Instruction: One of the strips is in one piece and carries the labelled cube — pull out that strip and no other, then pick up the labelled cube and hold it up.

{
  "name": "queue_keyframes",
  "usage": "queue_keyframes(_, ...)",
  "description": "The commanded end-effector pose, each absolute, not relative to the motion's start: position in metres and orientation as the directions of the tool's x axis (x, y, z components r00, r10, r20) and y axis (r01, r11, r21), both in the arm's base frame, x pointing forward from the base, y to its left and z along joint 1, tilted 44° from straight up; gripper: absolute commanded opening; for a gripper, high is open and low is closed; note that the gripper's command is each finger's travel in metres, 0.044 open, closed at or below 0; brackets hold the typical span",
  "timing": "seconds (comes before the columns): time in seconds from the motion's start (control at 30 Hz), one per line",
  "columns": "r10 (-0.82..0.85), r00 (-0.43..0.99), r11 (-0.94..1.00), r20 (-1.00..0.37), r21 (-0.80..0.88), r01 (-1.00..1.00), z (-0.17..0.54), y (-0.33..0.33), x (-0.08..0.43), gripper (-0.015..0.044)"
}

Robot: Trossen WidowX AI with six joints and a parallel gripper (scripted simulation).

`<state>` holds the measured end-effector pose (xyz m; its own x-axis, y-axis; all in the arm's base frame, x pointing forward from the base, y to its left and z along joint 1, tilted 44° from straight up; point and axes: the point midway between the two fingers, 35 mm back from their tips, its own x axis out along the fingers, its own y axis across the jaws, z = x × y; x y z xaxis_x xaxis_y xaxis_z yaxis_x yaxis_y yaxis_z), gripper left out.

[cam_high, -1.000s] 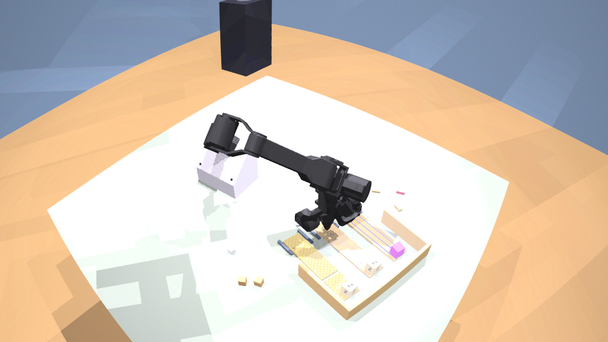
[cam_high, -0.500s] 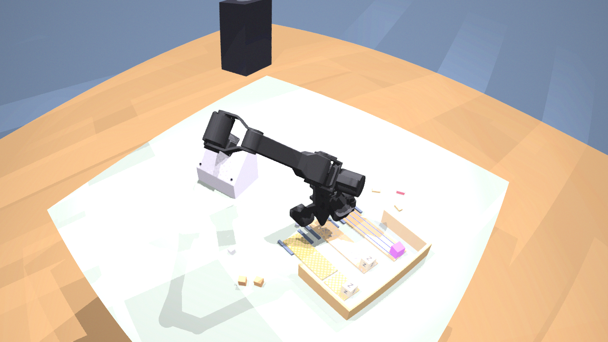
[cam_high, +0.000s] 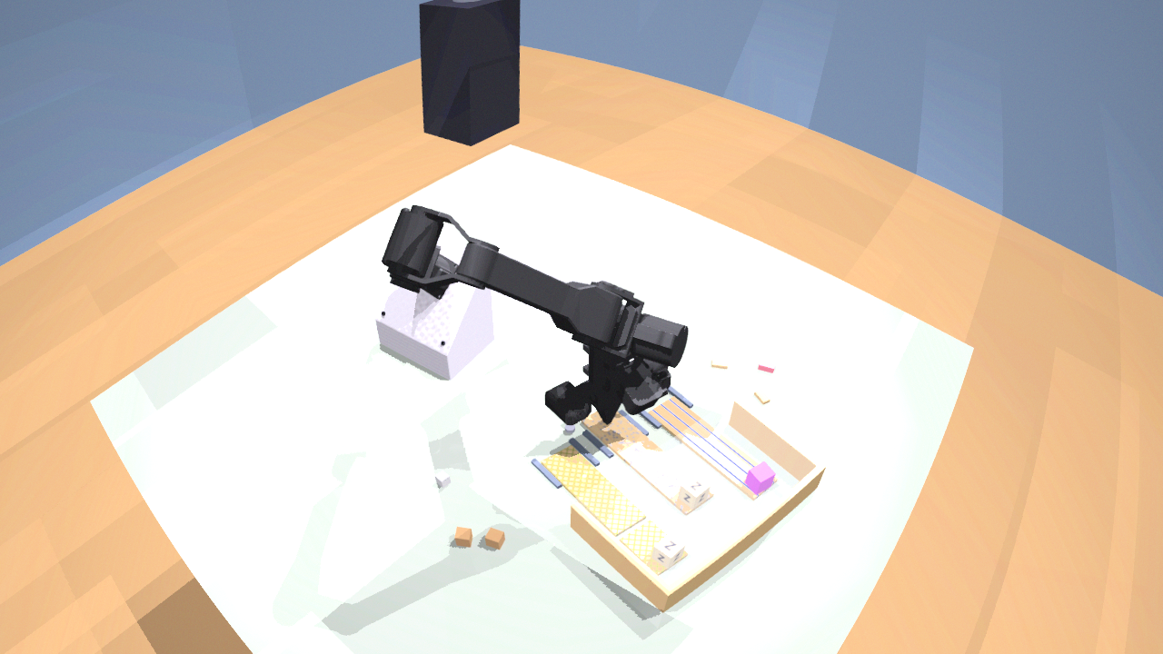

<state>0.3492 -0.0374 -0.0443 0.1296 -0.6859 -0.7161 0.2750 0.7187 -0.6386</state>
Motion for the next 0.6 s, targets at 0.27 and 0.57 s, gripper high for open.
queue_keyframes(0.27,-0.684,0.102,0.718,-0.722,-0.642,0.27,-0.055,-0.039,0.324,0.0)
queue_keyframes(0.57,-0.684,0.101,0.718,-0.723,-0.642,0.269,-0.059,-0.038,0.311,0.0)
